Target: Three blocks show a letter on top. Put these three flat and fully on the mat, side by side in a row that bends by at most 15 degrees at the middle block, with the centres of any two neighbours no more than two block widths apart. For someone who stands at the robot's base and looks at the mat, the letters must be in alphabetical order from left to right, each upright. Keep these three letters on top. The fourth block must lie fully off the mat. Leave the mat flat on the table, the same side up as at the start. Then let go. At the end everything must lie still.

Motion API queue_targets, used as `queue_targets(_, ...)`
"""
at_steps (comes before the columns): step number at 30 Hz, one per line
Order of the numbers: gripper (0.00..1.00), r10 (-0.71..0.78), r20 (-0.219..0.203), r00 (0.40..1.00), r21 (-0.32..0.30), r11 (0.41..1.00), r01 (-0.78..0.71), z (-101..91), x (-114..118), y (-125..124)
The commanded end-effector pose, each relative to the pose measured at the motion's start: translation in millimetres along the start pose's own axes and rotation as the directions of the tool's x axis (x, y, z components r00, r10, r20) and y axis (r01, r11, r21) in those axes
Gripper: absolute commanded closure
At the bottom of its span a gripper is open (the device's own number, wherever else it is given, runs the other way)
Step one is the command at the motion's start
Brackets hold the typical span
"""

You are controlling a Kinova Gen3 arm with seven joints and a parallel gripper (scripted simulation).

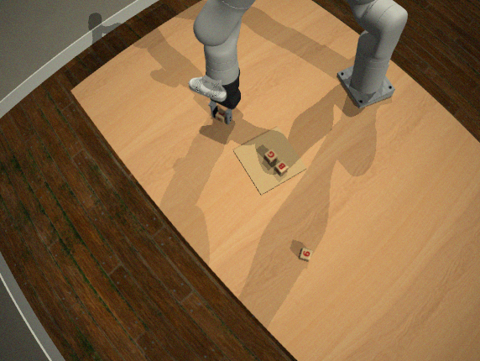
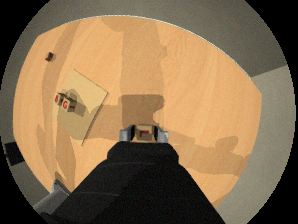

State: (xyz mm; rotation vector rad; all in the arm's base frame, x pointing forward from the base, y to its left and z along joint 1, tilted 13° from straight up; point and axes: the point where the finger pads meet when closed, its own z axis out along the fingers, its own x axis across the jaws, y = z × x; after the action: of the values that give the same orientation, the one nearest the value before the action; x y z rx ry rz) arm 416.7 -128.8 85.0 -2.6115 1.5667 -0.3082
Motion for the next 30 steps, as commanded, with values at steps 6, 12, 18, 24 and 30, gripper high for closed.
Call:
queue_targets(6,0.21,0.000,-0.001,1.000,0.001,1.000,0.000,-0.5,0.4,-0.3)
queue_targets(12,0.51,0.000,-0.001,1.000,0.001,1.000,0.000,-0.5,0.4,-0.3)
queue_targets(18,0.51,0.000,-0.001,1.000,0.001,1.000,0.000,-0.5,0.4,-0.3)
queue_targets(24,0.51,0.000,-0.001,1.000,0.001,1.000,0.000,-0.5,0.4,-0.3)
queue_targets(30,0.51,0.000,-0.001,1.000,0.001,1.000,0.000,-0.5,0.4,-0.3)
